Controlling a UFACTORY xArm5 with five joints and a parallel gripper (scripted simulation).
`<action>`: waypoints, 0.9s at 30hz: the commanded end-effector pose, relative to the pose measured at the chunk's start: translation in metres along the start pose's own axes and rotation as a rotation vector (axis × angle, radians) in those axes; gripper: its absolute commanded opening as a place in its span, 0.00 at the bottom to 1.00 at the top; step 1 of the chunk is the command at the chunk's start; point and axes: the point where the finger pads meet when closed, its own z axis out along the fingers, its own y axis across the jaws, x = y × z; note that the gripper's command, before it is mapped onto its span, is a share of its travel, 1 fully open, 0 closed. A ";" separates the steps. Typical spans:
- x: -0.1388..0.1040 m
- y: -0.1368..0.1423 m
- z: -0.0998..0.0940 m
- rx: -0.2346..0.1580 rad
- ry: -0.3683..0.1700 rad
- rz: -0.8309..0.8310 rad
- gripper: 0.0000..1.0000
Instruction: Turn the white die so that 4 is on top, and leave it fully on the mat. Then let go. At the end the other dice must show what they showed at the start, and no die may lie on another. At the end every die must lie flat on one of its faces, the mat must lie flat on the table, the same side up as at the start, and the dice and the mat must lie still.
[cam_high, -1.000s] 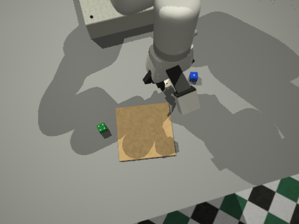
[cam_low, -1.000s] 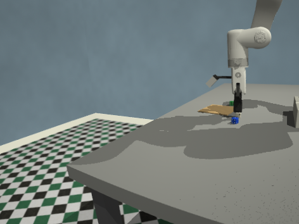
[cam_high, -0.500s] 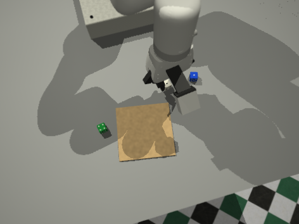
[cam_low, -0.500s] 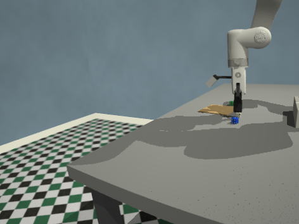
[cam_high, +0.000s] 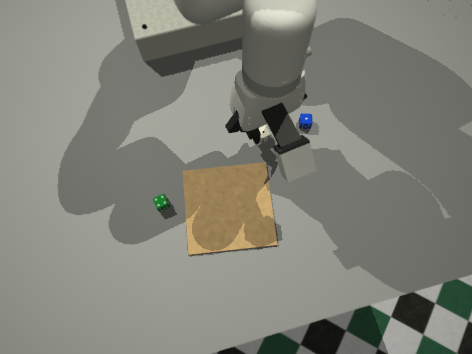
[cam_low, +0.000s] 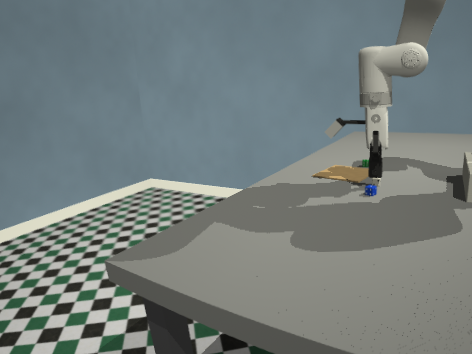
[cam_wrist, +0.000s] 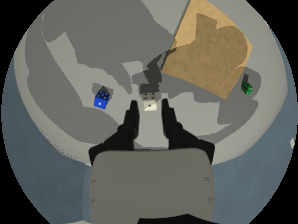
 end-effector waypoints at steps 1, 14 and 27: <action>0.001 0.000 -0.001 0.000 0.003 0.000 0.36; 0.001 0.000 -0.001 0.000 0.003 0.000 0.36; 0.001 0.000 0.002 0.000 0.003 0.000 0.36</action>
